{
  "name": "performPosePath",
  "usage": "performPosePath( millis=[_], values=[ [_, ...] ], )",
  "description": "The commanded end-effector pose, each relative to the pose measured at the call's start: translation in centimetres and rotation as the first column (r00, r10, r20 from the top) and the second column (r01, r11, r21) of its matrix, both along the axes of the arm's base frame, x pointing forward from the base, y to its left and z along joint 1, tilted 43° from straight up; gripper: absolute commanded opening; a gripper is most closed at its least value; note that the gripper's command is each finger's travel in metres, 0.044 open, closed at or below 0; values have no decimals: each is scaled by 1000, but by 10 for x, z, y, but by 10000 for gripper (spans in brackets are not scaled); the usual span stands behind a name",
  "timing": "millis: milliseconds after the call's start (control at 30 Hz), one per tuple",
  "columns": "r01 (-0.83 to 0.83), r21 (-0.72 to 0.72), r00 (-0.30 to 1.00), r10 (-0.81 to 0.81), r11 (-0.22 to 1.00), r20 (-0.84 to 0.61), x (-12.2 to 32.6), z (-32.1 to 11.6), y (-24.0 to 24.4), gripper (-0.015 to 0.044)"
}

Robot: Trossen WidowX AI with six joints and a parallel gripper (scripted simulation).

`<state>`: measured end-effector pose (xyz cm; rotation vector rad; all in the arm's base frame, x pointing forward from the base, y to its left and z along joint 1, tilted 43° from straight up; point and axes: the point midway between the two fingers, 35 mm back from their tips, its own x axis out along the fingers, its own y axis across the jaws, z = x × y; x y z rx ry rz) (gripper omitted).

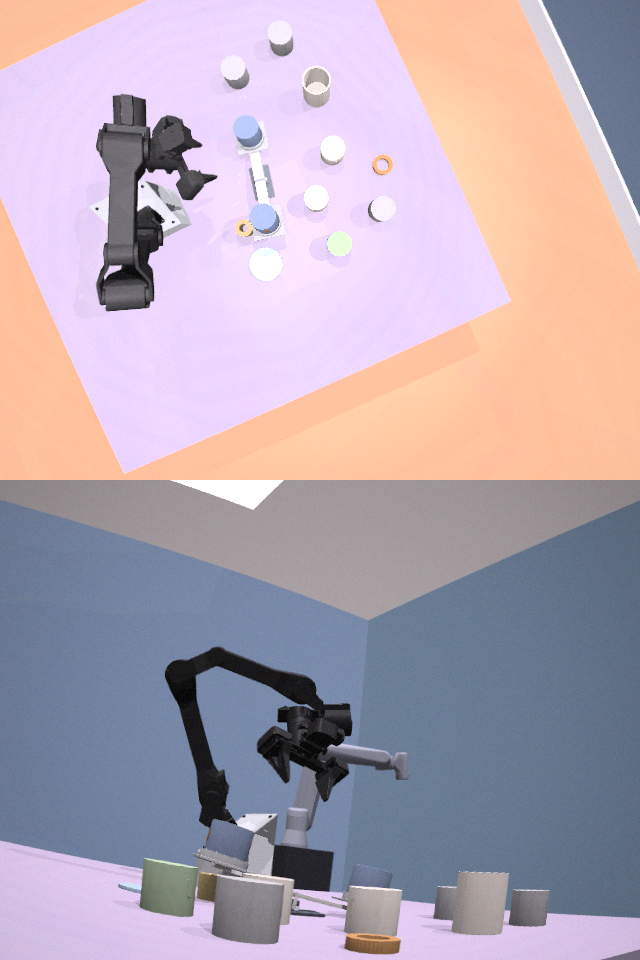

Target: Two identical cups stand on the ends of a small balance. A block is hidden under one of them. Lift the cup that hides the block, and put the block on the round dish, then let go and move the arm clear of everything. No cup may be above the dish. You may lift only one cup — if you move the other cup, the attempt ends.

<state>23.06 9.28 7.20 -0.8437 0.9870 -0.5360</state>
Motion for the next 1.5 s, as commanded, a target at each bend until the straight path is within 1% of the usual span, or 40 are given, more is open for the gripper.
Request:
performPosePath(
  millis=[0, 67, 200, 433, 633, 867, 1100, 1333, 1467],
  values=[
    [-5, -11, 996, 4, 1000, -89, 6, -9, 3, 440],
    [-12, -21, 993, 9, 1000, -121, 9, -11, 3, 440],
    [-27, -48, 972, 15, 999, -234, 22, -19, 4, 440],
    [-74, -72, 899, 35, 995, -436, 46, -35, 1, 440],
    [-145, -63, 798, 79, 987, -598, 64, -51, 0, 440],
    [-232, -15, 642, 141, 973, -754, 85, -71, -5, 440],
    [-315, 70, 453, 214, 947, -865, 104, -93, -12, 440],
    [-381, 183, 253, 292, 906, -922, 122, -117, -21, 440],
    [-386, 195, 234, 300, 902, -925, 124, -119, -22, 440]
  ],
)
